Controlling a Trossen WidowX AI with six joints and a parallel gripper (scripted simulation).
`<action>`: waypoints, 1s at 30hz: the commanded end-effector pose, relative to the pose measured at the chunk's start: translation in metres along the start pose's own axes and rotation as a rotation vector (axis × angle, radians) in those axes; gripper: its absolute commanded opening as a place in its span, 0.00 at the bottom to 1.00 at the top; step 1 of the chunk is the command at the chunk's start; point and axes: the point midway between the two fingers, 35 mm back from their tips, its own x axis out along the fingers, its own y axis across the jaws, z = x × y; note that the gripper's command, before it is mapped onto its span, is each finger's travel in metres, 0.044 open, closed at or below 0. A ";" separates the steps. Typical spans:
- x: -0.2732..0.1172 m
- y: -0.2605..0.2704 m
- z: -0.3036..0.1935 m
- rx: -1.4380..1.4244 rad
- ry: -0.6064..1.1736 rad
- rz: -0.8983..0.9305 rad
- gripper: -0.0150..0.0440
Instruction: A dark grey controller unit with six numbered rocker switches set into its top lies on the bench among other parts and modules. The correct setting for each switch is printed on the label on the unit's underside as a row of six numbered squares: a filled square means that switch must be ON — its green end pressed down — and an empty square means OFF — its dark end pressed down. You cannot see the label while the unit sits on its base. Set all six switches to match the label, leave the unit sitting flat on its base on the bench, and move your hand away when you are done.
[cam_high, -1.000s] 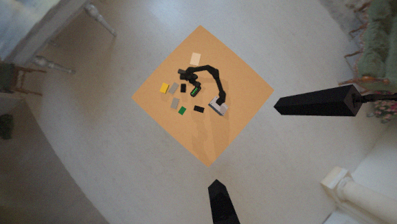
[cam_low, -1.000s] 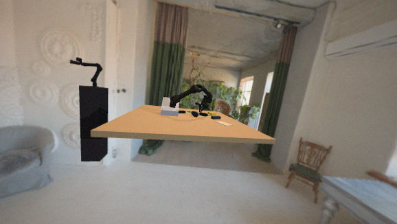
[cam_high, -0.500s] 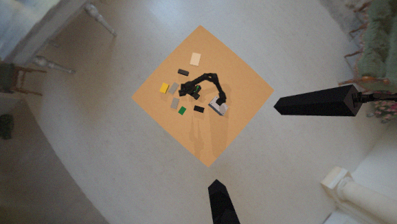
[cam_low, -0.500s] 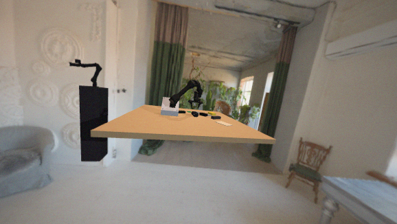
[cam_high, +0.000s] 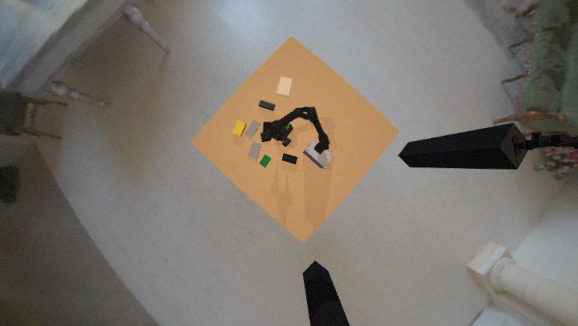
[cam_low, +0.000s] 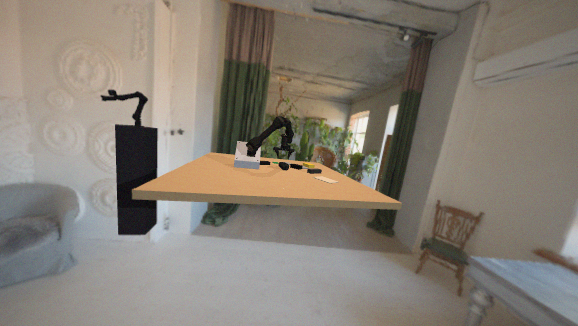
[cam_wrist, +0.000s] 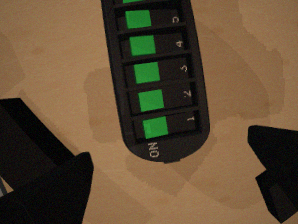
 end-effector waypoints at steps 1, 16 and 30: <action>0.008 -0.001 -0.001 -0.011 -0.007 -0.002 1.00; 0.032 -0.001 -0.005 -0.011 -0.008 -0.003 1.00; 0.047 -0.002 -0.006 -0.011 -0.010 -0.004 0.87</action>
